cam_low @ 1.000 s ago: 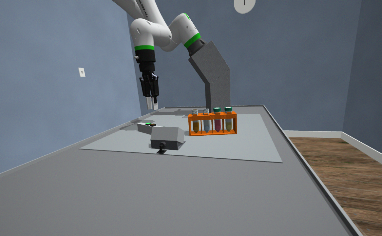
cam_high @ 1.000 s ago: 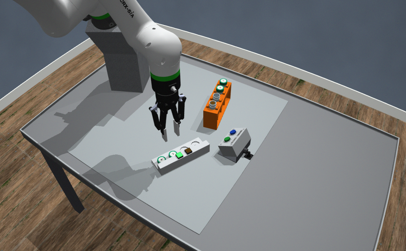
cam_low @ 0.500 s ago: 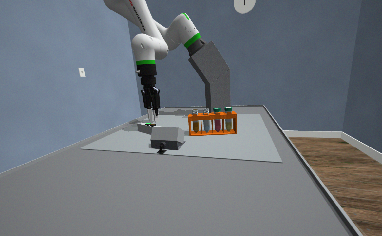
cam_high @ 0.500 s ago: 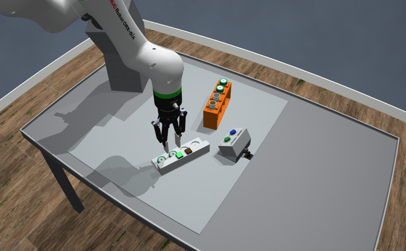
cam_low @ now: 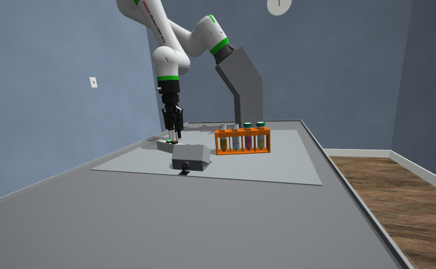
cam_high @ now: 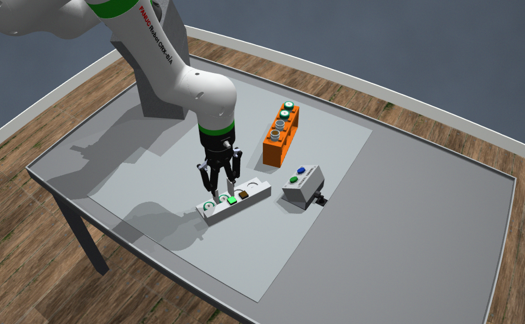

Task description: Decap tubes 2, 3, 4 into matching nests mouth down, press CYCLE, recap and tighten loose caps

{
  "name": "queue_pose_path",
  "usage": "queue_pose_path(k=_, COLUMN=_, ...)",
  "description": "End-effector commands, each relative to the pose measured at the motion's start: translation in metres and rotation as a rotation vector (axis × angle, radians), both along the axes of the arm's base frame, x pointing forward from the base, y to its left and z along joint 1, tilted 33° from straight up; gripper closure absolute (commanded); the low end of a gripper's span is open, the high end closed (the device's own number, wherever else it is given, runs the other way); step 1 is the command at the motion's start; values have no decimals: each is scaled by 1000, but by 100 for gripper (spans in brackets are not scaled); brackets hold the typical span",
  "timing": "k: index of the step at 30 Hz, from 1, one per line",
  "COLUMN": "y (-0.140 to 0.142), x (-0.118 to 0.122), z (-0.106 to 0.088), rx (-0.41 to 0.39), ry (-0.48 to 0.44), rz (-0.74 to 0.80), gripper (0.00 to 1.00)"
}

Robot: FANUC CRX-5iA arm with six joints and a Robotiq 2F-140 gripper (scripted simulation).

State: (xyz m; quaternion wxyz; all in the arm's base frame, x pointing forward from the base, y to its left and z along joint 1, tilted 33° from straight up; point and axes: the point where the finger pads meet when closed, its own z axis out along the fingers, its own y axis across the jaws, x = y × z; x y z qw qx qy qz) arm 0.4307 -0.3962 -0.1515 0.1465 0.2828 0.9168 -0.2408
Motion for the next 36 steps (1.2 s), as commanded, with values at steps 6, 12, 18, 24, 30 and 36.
queue_pose_path(k=6, y=-1, x=0, z=-3, rx=0, ry=-1, rz=0, gripper=71)
queue_pose_path(k=12, y=-3, x=0, z=-6, rx=0, ry=-1, rz=0, gripper=71)
queue_pose_path(k=18, y=-3, x=0, z=-7, rx=0, ry=-1, rz=0, gripper=71)
queue_pose_path(k=24, y=-5, x=0, z=-9, rx=0, ry=-1, rz=0, gripper=71)
queue_pose_path(k=30, y=-5, x=0, z=-9, rx=0, ry=-1, rz=0, gripper=100)
queue_pose_path(k=36, y=-5, x=0, z=-9, rx=0, ry=-1, rz=0, gripper=100)
